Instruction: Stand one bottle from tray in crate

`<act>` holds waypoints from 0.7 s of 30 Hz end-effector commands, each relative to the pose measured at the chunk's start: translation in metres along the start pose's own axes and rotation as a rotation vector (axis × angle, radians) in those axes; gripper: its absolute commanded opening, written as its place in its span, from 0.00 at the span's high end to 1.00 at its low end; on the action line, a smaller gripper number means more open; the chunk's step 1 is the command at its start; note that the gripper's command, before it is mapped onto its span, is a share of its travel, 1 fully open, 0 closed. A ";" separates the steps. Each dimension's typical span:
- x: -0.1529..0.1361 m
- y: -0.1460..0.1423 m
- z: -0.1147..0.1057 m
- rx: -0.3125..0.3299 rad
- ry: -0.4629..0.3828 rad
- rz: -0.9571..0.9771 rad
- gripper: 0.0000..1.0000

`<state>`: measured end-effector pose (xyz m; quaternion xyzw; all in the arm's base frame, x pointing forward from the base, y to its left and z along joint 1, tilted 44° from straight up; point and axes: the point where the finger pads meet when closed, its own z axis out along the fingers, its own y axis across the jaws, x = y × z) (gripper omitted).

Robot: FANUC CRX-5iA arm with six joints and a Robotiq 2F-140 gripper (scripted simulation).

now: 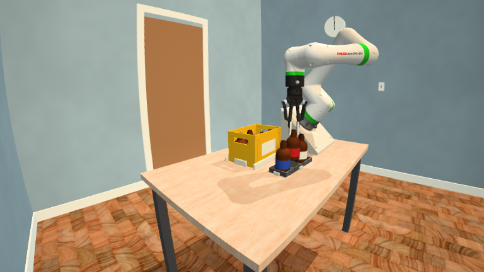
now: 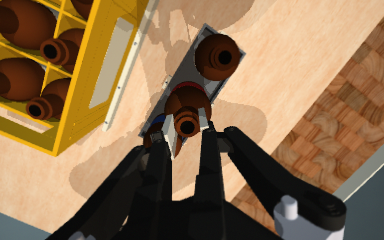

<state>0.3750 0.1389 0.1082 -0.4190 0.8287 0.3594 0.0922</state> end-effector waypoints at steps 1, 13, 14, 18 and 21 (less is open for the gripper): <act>0.000 0.000 -0.001 0.000 0.000 0.000 1.00; 0.000 0.000 -0.007 0.000 0.000 0.000 1.00; 0.000 0.000 -0.008 0.000 0.000 0.000 1.00; 0.000 0.000 -0.012 0.000 0.000 0.000 1.00; 0.000 0.000 -0.016 0.000 0.000 0.000 1.00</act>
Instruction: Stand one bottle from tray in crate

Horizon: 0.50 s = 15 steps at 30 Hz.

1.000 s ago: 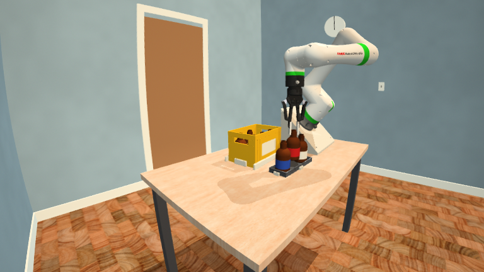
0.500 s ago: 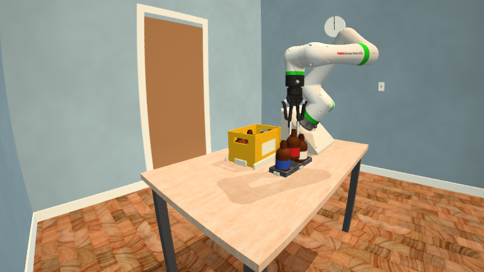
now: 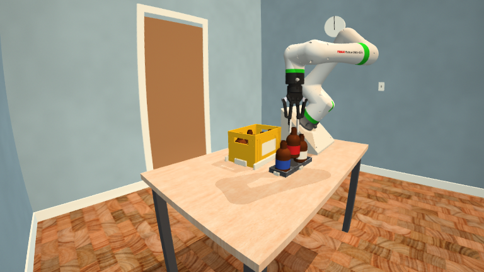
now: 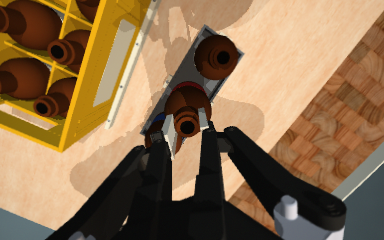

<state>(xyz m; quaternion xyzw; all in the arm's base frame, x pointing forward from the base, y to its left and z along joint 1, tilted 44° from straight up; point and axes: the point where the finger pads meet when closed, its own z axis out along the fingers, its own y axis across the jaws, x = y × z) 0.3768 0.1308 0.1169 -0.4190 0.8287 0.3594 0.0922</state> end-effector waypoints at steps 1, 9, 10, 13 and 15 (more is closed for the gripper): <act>0.000 0.000 -0.005 0.000 0.000 0.000 1.00; 0.000 0.000 -0.012 0.000 0.000 0.000 1.00; 0.000 0.000 -0.014 0.000 0.000 0.000 1.00; 0.000 0.000 -0.017 0.000 0.000 0.000 1.00; 0.000 0.000 -0.019 0.000 0.000 0.000 1.00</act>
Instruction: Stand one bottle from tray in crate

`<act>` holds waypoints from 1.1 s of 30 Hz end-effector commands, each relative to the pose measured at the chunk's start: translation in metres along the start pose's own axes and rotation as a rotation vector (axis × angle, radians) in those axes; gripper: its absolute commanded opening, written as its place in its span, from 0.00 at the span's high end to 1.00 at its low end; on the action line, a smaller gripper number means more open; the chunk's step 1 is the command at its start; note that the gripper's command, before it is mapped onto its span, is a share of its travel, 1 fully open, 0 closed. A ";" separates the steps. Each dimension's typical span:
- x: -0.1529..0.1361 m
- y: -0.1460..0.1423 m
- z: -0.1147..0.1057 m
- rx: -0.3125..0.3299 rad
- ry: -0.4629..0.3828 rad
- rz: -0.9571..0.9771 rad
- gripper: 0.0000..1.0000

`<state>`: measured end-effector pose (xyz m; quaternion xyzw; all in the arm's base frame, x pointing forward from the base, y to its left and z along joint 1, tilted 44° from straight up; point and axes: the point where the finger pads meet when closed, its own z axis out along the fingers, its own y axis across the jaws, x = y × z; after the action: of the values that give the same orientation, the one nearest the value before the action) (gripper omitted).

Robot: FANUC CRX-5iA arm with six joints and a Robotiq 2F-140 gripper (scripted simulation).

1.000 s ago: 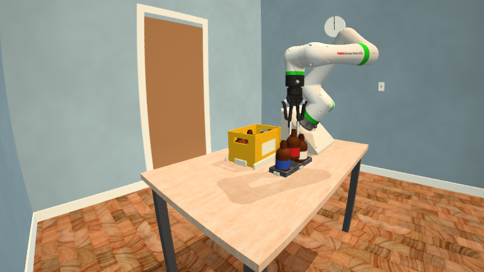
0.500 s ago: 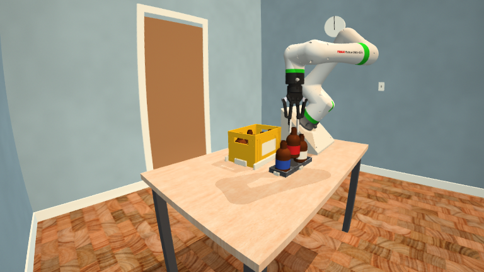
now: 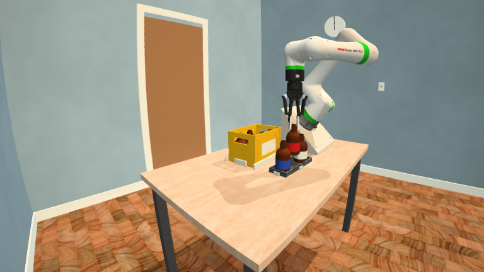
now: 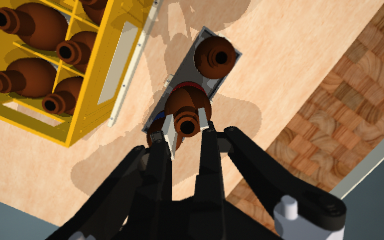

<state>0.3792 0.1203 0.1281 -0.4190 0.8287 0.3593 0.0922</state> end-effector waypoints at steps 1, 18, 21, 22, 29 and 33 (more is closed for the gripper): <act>0.000 0.000 -0.005 0.000 0.000 0.000 1.00; 0.000 0.000 -0.013 0.000 0.000 0.000 1.00; 0.000 0.000 -0.013 0.000 0.000 0.000 1.00; 0.000 0.000 -0.013 0.000 0.000 0.000 1.00; 0.000 0.000 -0.013 0.000 0.000 0.000 1.00; 0.000 0.000 -0.013 0.000 0.000 0.000 1.00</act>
<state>0.3811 0.1118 0.1372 -0.4190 0.8287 0.3594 0.0922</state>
